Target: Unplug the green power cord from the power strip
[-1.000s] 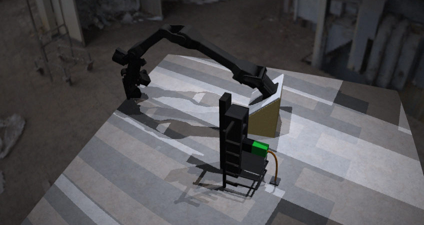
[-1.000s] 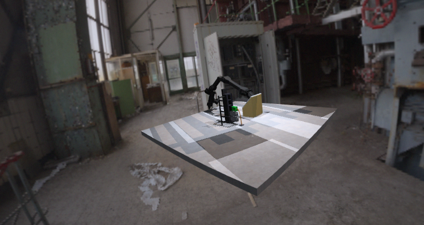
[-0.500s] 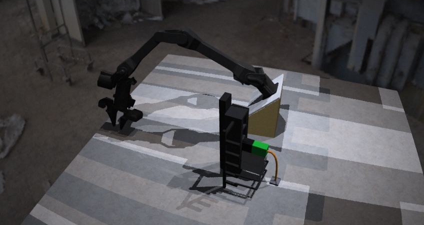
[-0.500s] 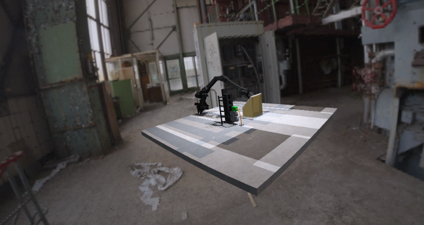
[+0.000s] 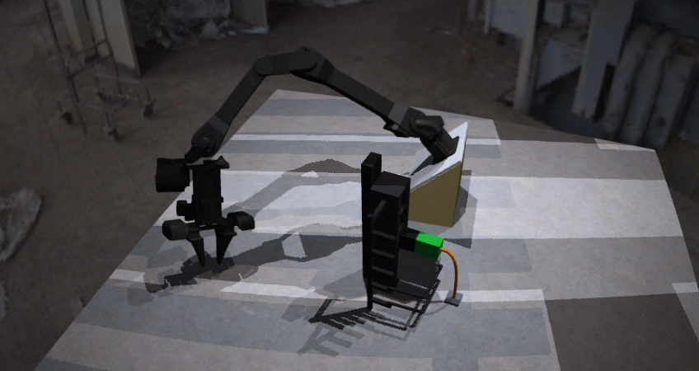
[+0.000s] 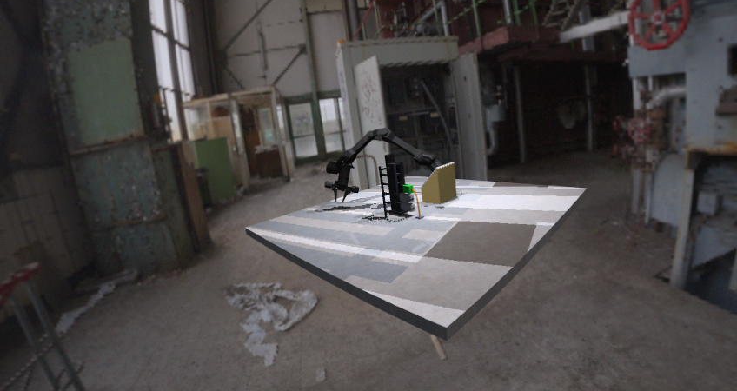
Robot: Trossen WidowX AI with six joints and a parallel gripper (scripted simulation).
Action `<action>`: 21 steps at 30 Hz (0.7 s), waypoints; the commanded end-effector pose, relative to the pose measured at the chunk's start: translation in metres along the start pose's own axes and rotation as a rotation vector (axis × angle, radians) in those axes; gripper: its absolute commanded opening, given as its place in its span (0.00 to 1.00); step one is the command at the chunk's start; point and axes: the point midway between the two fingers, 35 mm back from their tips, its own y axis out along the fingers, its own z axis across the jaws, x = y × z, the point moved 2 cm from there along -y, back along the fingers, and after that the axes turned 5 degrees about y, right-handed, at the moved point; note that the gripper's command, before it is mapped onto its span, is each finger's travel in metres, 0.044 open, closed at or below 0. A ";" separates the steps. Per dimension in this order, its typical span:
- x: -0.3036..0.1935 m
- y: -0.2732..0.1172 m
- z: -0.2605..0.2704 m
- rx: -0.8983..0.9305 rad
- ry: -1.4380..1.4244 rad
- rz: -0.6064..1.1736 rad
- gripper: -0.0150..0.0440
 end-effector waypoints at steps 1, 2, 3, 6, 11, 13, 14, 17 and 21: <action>-0.067 0.006 -0.007 -0.041 -0.307 0.078 0.53; -0.082 0.006 -0.009 -0.047 -0.381 0.096 0.53; -0.097 0.006 -0.012 -0.053 -0.454 0.115 0.53; -0.142 0.003 -0.022 -0.063 -0.678 0.171 0.53; -0.212 -0.007 -0.046 -0.068 -1.058 0.260 0.53; -0.238 -0.013 -0.058 -0.065 -1.213 0.294 0.53; -0.251 -0.016 -0.065 -0.063 -1.291 0.311 0.53; -0.286 -0.028 -0.087 -0.052 -1.526 0.360 0.53; -0.327 -0.046 -0.119 -0.027 -1.848 0.420 0.53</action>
